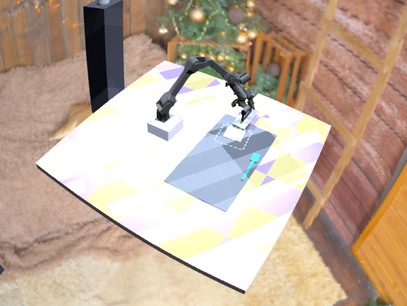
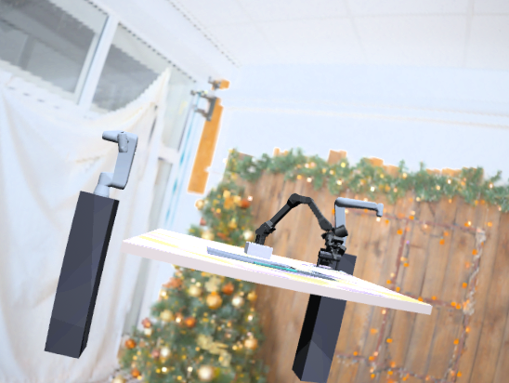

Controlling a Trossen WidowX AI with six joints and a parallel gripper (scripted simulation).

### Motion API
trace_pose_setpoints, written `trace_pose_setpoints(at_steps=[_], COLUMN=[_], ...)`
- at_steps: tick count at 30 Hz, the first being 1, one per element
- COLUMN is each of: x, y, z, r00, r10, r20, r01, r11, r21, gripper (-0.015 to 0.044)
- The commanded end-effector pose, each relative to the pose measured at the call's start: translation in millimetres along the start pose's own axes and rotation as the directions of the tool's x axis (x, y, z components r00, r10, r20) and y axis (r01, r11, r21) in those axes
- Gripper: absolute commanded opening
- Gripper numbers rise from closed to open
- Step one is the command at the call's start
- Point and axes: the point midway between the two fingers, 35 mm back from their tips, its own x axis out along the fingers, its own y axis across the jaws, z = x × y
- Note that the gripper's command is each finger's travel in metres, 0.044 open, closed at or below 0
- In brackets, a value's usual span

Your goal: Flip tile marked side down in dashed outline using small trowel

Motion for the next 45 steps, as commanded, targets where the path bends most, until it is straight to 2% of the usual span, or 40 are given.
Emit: trace_pose_setpoints(at_steps=[1, 21, 45], x=[11.9, 63.2, 80.0], y=[-16.7, -59.2, -79.6], z=[-19.8, -141.2, -300.0], r00=[0.998, 0.921, 0.708], r10=[0.0, 0.108, 0.311], r20=[-0.061, -0.375, -0.634], r01=[0.004, 0.05, 0.265], r11=[0.997, 0.92, 0.715], r21=[0.076, 0.389, 0.647], gripper=[0.0, 0.0, 0.0])
